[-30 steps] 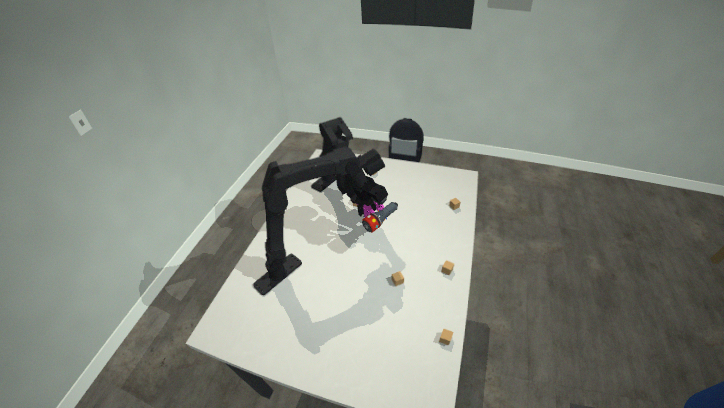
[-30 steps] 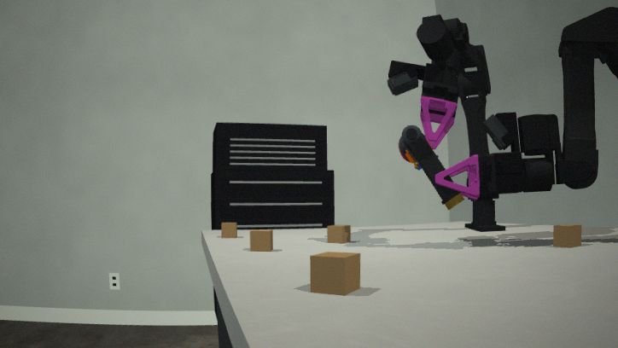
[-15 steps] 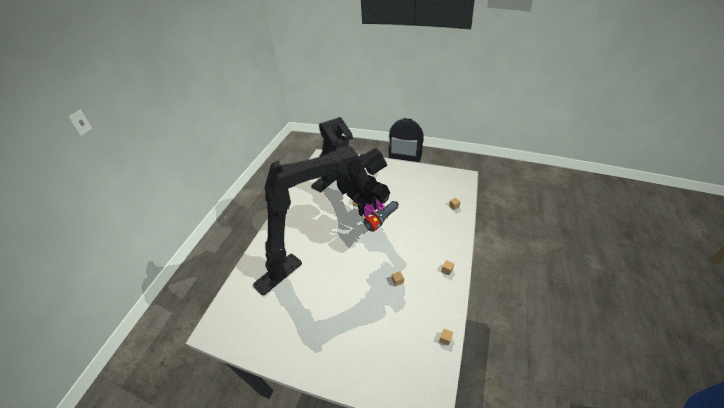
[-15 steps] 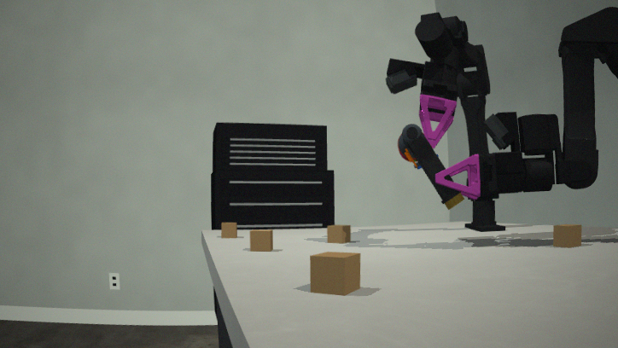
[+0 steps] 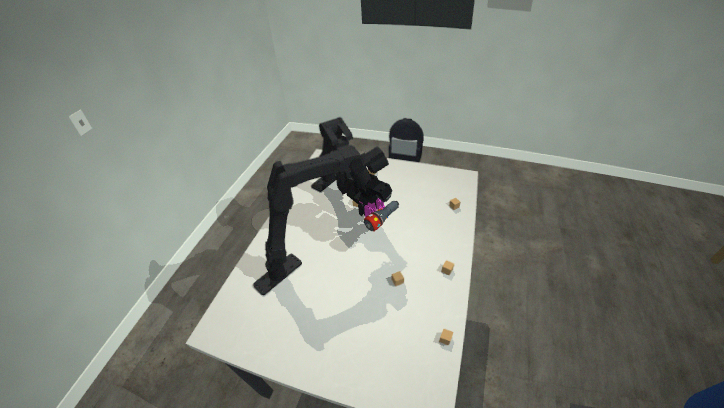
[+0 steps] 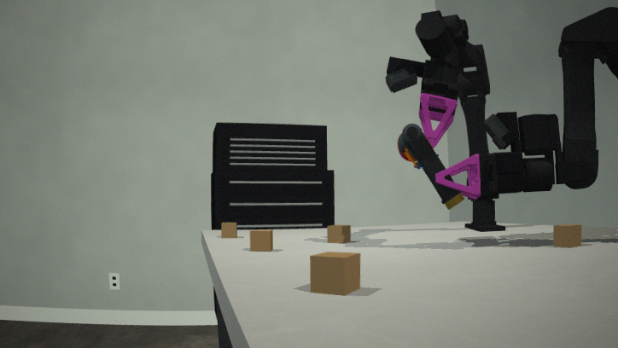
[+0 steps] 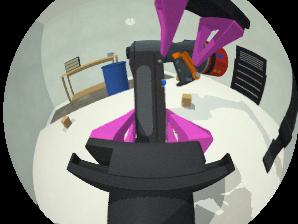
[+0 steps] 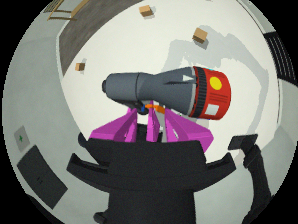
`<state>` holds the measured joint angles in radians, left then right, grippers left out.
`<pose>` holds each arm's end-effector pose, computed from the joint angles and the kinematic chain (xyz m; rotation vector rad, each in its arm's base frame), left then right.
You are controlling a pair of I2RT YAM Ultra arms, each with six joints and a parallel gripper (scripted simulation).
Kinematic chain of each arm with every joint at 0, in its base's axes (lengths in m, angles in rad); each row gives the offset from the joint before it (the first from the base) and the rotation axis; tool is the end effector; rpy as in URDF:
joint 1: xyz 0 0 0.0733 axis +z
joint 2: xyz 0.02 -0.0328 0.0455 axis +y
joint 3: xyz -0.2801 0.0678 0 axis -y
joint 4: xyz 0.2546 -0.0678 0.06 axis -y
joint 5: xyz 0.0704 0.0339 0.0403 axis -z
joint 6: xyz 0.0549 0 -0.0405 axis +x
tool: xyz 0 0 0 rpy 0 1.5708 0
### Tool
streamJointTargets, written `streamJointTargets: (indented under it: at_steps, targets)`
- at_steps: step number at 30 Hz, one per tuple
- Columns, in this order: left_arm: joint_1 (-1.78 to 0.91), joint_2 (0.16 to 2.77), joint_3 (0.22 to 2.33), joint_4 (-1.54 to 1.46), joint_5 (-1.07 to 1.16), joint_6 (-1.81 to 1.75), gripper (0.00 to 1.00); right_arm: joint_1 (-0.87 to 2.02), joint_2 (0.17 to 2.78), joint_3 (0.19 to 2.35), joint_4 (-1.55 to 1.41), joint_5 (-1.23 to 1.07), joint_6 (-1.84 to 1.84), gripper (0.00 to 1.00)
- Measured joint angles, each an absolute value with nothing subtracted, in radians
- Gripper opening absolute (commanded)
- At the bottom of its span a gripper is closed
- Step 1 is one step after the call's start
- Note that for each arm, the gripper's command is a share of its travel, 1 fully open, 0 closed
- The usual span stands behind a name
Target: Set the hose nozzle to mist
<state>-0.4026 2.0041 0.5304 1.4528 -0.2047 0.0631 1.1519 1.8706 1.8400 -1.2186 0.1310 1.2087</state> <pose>0.3233 -0.1243 0.1226 0.2105 1.5782 -0.1017 0.1676 0.3614 0.3201 0.1123 2.8753 0.3597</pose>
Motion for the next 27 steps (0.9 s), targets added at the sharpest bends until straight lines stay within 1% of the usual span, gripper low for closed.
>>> streamJointTargets:
  at_steps: [27]
  targets:
    - [-0.402, 2.004, 0.530, 1.452, -0.207, 0.063, 0.35, 1.174, 1.904, 1.857, -1.213, 0.148, 1.231, 0.38]
